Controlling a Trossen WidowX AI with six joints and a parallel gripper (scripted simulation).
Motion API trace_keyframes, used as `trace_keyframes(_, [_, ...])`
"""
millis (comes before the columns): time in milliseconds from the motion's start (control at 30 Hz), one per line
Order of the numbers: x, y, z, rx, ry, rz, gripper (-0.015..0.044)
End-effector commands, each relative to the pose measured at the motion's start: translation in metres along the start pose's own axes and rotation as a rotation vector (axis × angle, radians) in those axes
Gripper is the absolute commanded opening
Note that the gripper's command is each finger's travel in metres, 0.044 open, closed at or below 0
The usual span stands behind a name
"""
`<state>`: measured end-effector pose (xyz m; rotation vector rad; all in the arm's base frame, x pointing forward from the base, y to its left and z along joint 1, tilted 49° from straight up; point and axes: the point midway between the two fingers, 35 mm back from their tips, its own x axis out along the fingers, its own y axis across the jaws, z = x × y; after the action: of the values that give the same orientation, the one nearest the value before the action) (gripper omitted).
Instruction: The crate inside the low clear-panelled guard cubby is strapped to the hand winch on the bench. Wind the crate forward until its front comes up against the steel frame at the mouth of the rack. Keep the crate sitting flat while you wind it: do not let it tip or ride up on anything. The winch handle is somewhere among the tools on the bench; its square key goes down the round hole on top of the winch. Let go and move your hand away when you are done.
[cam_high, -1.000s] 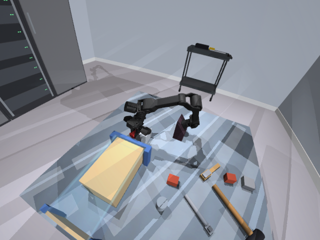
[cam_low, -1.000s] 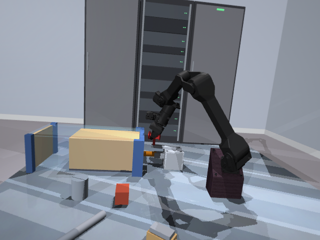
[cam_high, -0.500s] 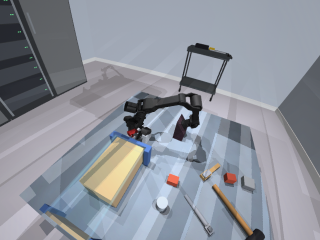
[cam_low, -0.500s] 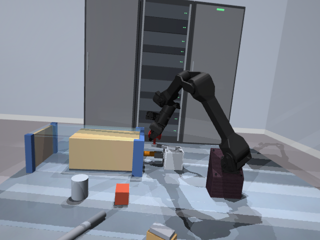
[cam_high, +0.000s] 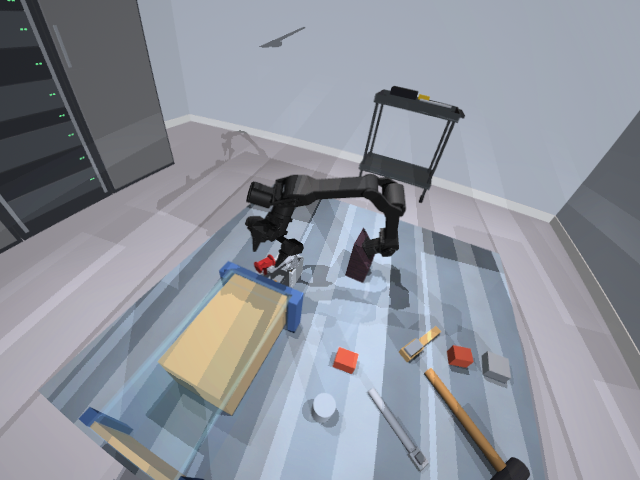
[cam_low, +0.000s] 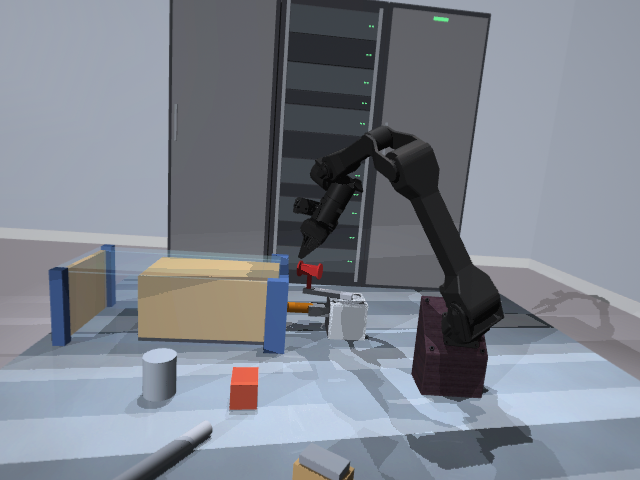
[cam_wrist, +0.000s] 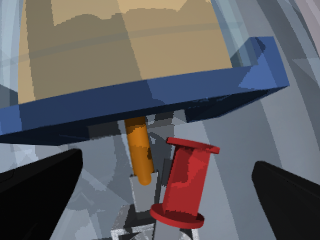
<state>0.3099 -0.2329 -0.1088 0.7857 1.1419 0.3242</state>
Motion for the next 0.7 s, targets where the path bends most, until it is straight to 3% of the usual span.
trace_keyframes(0, [-0.006,0.002,0.002,-0.006,0.008,-0.002,0.044])
trace_keyframes(267, [-0.063,0.018,-0.007,-0.004,0.01,-0.003,0.044])
trace_keyframes(400, [-0.059,0.013,-0.011,0.01,0.017,-0.001,0.044])
trace_keyframes(667, [-0.107,-0.031,-0.107,0.004,0.446,0.023,0.044])
